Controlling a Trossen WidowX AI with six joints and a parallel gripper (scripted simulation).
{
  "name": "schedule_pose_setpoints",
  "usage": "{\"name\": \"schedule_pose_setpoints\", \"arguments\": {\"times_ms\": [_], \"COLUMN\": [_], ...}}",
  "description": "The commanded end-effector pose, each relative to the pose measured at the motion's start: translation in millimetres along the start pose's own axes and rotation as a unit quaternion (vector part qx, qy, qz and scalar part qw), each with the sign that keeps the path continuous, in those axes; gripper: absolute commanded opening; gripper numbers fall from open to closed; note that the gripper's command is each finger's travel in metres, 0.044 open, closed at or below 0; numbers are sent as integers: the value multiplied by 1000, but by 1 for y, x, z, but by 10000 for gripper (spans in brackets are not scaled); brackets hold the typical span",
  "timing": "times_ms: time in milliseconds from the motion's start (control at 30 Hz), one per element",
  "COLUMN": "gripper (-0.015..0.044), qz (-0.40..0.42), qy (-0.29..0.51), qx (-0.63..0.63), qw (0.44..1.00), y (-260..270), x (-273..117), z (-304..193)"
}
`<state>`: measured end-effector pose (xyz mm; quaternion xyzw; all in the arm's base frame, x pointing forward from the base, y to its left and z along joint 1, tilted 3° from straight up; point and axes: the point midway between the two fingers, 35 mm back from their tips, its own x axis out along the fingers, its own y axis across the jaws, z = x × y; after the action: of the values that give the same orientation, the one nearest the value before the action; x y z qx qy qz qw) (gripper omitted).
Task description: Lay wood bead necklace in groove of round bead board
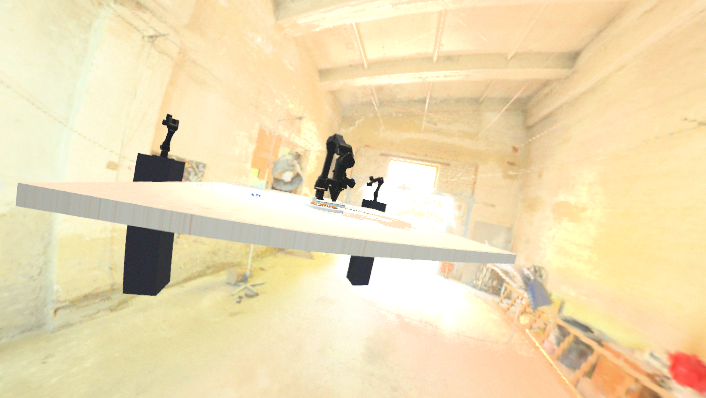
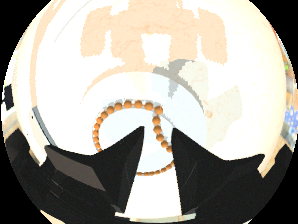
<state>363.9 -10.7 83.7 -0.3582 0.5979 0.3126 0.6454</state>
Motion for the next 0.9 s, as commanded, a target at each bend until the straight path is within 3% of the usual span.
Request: {"name": "schedule_pose_setpoints", "arguments": {"times_ms": [0, 867], "gripper": [120, 120], "qz": [-1, 2], "qy": [-1, 5], "qx": [0, -3], "qw": [1000, 1000], "y": [0, 2], "x": [-1, 30], "z": [0, -2]}}
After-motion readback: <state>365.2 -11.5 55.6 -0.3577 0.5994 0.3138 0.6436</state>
